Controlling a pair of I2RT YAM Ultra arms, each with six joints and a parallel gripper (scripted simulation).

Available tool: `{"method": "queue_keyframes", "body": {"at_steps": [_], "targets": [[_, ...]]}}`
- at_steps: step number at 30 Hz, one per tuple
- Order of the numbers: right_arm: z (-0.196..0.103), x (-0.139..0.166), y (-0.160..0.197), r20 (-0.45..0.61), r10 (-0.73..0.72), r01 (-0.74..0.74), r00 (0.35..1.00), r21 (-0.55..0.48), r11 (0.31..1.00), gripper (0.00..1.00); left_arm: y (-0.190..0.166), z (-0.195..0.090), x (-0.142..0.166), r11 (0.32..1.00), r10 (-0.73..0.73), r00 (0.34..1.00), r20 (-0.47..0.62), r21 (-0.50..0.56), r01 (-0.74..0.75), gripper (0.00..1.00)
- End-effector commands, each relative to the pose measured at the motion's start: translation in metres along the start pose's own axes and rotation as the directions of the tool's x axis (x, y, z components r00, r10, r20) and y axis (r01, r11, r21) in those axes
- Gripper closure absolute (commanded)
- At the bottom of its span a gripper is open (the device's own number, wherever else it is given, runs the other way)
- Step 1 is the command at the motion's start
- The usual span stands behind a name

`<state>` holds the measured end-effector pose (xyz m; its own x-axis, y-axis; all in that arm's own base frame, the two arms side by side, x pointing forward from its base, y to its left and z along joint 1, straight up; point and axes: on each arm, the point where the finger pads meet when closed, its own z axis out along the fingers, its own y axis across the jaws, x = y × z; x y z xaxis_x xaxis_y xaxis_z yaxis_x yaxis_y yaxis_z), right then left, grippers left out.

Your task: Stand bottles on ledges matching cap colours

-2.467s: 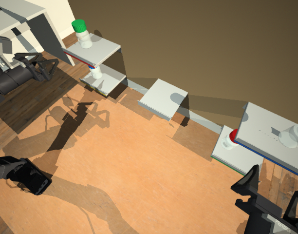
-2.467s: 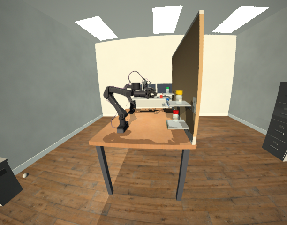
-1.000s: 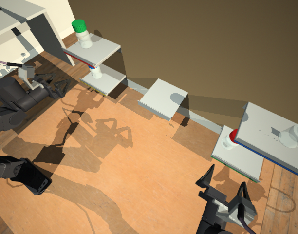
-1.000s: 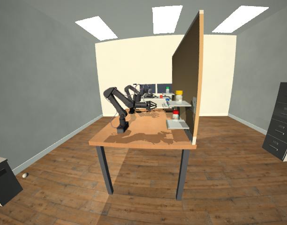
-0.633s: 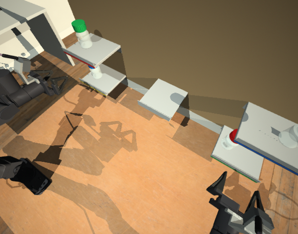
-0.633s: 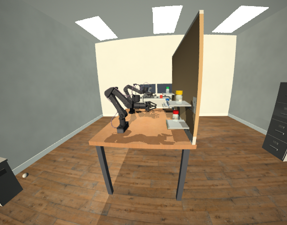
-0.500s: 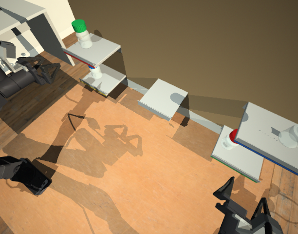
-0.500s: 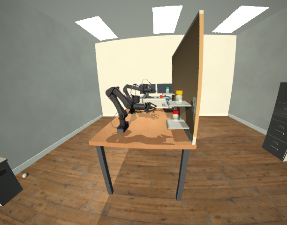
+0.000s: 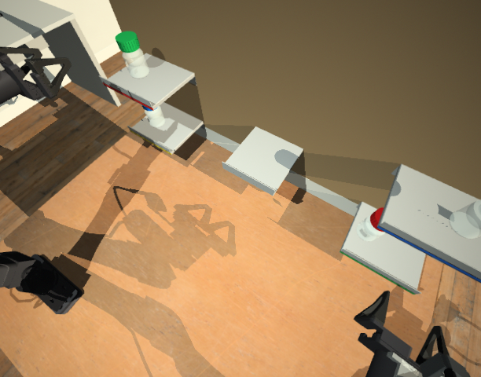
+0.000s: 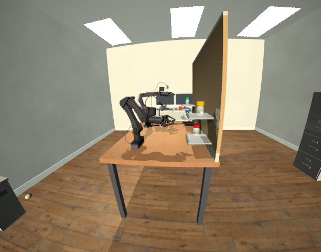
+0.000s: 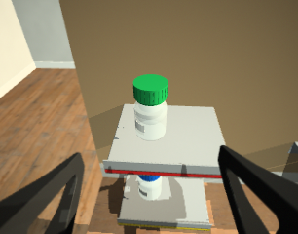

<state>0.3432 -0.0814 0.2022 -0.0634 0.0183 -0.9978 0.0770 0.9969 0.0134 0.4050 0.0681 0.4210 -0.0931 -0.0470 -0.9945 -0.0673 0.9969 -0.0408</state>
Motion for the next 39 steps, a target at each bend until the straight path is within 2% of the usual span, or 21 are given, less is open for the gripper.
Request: {"method": "queue_keyframes", "body": {"at_steps": [1, 13, 26, 27, 28, 31, 38, 39], "targets": [[0.006, -0.019, -0.002, 0.046, -0.020, 0.020, 0.999, -0.008, 1.000, 0.00, -0.001, 0.000, -0.005, 1.000, -0.010, 0.999, -0.036, -0.004, 0.010, 0.00], [0.004, -0.014, -0.001, 0.032, -0.012, 0.012, 0.999, -0.004, 1.000, 0.00, -0.002, -0.003, -0.014, 1.000, -0.005, 1.000, -0.007, -0.003, 0.005, 0.00], [0.004, -0.014, -0.001, 0.032, -0.012, 0.012, 0.999, -0.004, 1.000, 0.00, -0.001, -0.003, -0.010, 1.000, -0.004, 1.000, -0.016, -0.001, 0.004, 0.00], [0.004, -0.014, -0.001, 0.032, -0.012, 0.012, 0.999, -0.004, 1.000, 0.00, 0.001, -0.003, -0.011, 1.000, -0.005, 1.000, -0.009, -0.010, 0.005, 0.11], [0.004, -0.014, -0.001, 0.032, -0.012, 0.012, 0.999, -0.004, 1.000, 0.00, -0.001, 0.001, -0.017, 1.000, 0.001, 1.000, 0.016, -0.007, -0.001, 0.19], [0.004, -0.014, -0.001, 0.032, -0.012, 0.012, 0.999, -0.004, 1.000, 0.00, -0.001, 0.011, -0.027, 1.000, 0.022, 0.996, 0.081, -0.010, -0.021, 0.19], [0.004, -0.014, -0.001, 0.032, -0.012, 0.012, 0.999, -0.004, 1.000, 0.00, -0.002, 0.077, -0.006, 0.999, 0.044, 0.989, 0.141, 0.000, -0.045, 0.19], [0.004, -0.014, -0.001, 0.032, -0.012, 0.012, 0.999, -0.004, 1.000, 0.00, -0.002, 0.077, -0.006, 0.999, 0.044, 0.989, 0.141, 0.000, -0.045, 0.19]]}}
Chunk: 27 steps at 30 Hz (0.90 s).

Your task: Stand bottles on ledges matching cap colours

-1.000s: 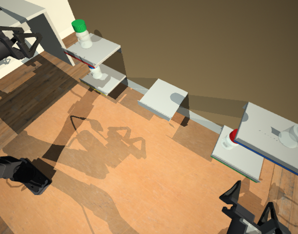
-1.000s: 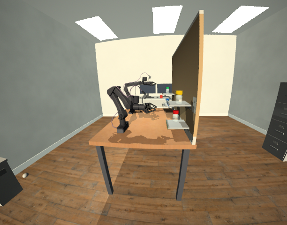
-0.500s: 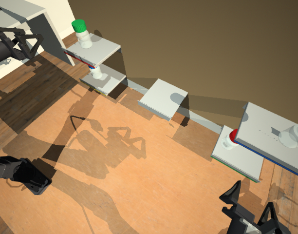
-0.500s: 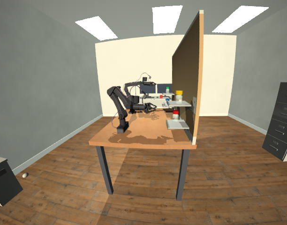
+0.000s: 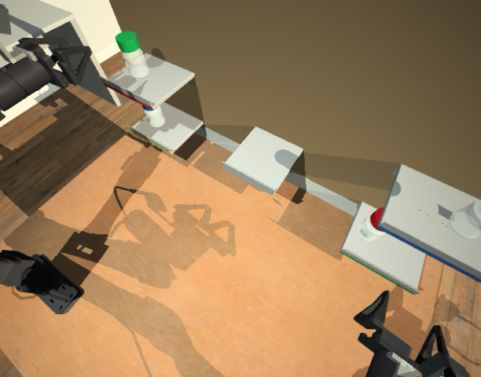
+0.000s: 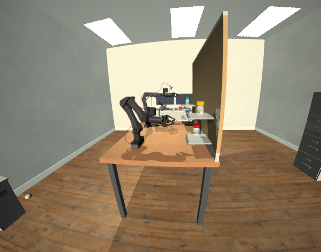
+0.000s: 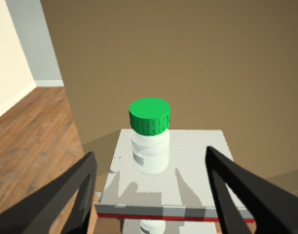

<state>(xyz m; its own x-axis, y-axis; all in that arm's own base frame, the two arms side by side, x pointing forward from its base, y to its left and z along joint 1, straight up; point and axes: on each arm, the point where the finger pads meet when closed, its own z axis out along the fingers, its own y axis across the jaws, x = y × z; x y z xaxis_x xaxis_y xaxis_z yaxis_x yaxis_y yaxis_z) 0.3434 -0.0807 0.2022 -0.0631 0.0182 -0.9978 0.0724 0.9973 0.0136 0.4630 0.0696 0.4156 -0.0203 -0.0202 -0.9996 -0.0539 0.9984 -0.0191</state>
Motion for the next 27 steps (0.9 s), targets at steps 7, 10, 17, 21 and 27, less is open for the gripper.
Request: {"method": "queue_keyframes", "body": {"at_steps": [7, 10, 17, 21, 27], "targets": [[0.004, -0.014, -0.002, 0.031, -0.012, 0.012, 0.999, 0.000, 1.000, 0.00, -0.001, 0.060, 0.016, 1.000, 0.030, 0.997, 0.075, -0.001, -0.030, 0.19], [0.004, -0.014, -0.002, 0.031, -0.012, 0.012, 0.999, 0.000, 1.000, 0.00, -0.001, 0.076, 0.027, 0.999, 0.032, 0.997, 0.070, 0.002, -0.032, 0.19], [0.004, -0.014, -0.002, 0.031, -0.012, 0.012, 0.999, 0.000, 1.000, 0.00, -0.001, 0.085, 0.040, 1.000, 0.029, 0.999, 0.042, 0.005, -0.029, 0.19], [0.004, -0.014, -0.002, 0.031, -0.012, 0.012, 0.999, 0.000, 1.000, 0.00, -0.002, 0.083, 0.035, 1.000, 0.030, 0.998, 0.051, 0.005, -0.030, 0.19], [0.004, -0.014, -0.002, 0.031, -0.012, 0.012, 0.999, 0.000, 1.000, 0.00, -0.002, 0.083, 0.035, 1.000, 0.030, 0.998, 0.051, 0.005, -0.030, 0.19]]}}
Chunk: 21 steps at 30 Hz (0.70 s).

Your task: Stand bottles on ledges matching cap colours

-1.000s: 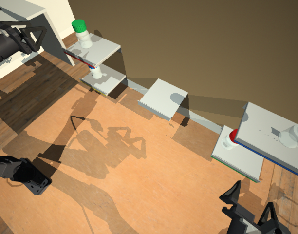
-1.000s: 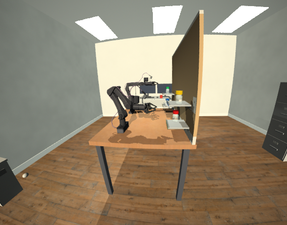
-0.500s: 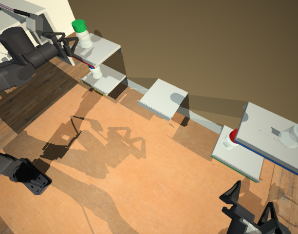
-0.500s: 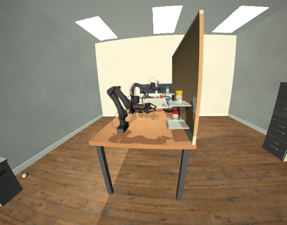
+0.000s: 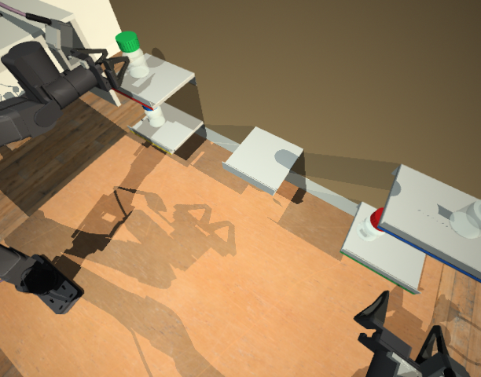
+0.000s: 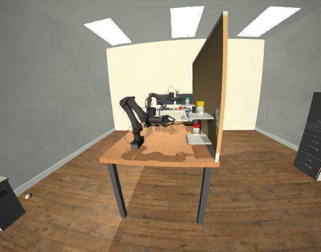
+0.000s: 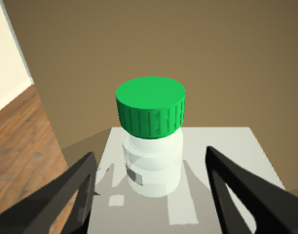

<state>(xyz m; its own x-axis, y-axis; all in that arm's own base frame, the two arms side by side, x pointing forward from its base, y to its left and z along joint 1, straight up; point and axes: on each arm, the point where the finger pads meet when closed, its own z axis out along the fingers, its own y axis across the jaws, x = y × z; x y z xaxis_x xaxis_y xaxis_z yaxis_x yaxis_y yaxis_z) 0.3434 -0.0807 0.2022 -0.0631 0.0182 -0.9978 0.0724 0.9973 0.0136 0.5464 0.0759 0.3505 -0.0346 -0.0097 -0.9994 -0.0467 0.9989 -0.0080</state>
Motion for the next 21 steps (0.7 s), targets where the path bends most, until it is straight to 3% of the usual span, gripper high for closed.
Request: {"method": "queue_keyframes", "body": {"at_steps": [1, 21], "targets": [[0.004, -0.014, -0.002, 0.031, -0.012, 0.012, 0.999, 0.000, 1.000, 0.00, -0.004, -0.003, -0.029, 1.000, 0.019, 0.998, 0.065, -0.002, -0.019, 0.19], [0.004, -0.014, -0.002, 0.031, -0.012, 0.012, 0.999, 0.000, 1.000, 0.00, -0.006, 0.024, -0.036, 1.000, 0.016, 0.999, 0.044, -0.002, -0.016, 0.19]]}}
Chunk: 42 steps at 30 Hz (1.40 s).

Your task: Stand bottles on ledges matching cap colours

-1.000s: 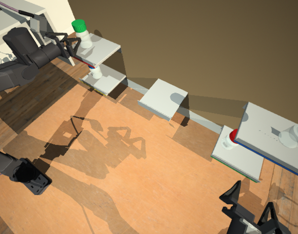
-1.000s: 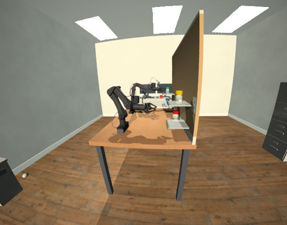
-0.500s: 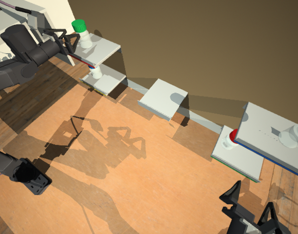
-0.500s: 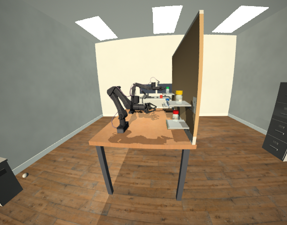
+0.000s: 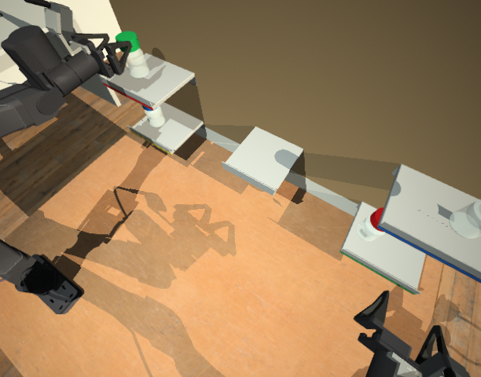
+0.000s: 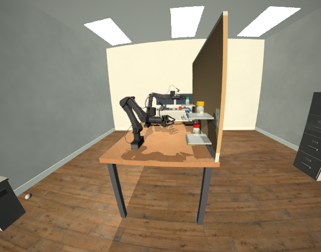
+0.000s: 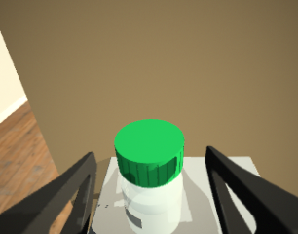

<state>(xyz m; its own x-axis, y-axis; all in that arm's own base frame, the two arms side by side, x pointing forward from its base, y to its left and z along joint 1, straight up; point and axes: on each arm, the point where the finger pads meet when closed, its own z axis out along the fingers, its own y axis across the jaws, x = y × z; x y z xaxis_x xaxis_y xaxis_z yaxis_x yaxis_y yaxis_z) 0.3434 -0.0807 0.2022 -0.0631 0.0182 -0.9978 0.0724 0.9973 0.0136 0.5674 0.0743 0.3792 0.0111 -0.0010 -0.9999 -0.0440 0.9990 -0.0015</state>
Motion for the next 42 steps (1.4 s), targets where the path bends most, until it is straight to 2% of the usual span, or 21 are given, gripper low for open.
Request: {"method": "queue_keyframes", "body": {"at_steps": [1, 19, 30, 31, 33, 34, 38, 39, 41, 42], "targets": [[0.004, -0.014, -0.002, 0.031, -0.012, 0.012, 0.999, 0.000, 1.000, 0.00, -0.004, 0.006, -0.007, 1.000, 0.009, 1.000, -0.002, -0.004, -0.009, 0.19], [0.004, -0.014, -0.002, 0.031, -0.012, 0.012, 0.999, 0.000, 1.000, 0.00, -0.004, 0.030, -0.007, 1.000, 0.009, 1.000, -0.002, -0.004, -0.009, 0.19], [0.004, -0.014, -0.002, 0.031, -0.012, 0.012, 0.999, 0.000, 1.000, 0.00, -0.004, 0.028, -0.012, 1.000, 0.010, 1.000, 0.008, -0.004, -0.010, 0.19], [0.004, -0.014, -0.002, 0.031, -0.012, 0.012, 0.999, 0.000, 1.000, 0.00, -0.004, 0.028, -0.012, 1.000, 0.010, 1.000, 0.008, -0.004, -0.010, 0.28], [0.004, -0.014, -0.002, 0.031, -0.012, 0.012, 0.999, 0.000, 1.000, 0.00, -0.002, 0.028, -0.010, 1.000, 0.004, 1.000, 0.009, -0.002, -0.004, 0.28], [0.004, -0.014, -0.002, 0.031, -0.012, 0.012, 0.999, 0.000, 1.000, 0.00, -0.002, 0.028, -0.010, 1.000, 0.004, 1.000, 0.009, -0.002, -0.004, 0.32], [0.004, -0.014, -0.002, 0.031, -0.012, 0.012, 0.999, 0.000, 1.000, 0.00, -0.002, 0.028, -0.010, 1.000, 0.004, 1.000, 0.009, -0.002, -0.004, 0.32], [0.004, -0.014, -0.002, 0.031, -0.012, 0.012, 0.999, 0.000, 1.000, 0.00, -0.002, 0.028, -0.010, 1.000, 0.004, 1.000, 0.009, -0.002, -0.004, 0.36], [0.004, -0.014, -0.002, 0.031, -0.012, 0.012, 0.999, 0.000, 1.000, 0.00, -0.002, 0.028, -0.010, 1.000, 0.004, 1.000, 0.009, -0.002, -0.004, 0.36], [0.004, -0.014, -0.002, 0.031, -0.012, 0.012, 0.999, 0.000, 1.000, 0.00, -0.002, 0.028, -0.010, 1.000, 0.004, 1.000, 0.009, -0.002, -0.004, 0.40]]}}
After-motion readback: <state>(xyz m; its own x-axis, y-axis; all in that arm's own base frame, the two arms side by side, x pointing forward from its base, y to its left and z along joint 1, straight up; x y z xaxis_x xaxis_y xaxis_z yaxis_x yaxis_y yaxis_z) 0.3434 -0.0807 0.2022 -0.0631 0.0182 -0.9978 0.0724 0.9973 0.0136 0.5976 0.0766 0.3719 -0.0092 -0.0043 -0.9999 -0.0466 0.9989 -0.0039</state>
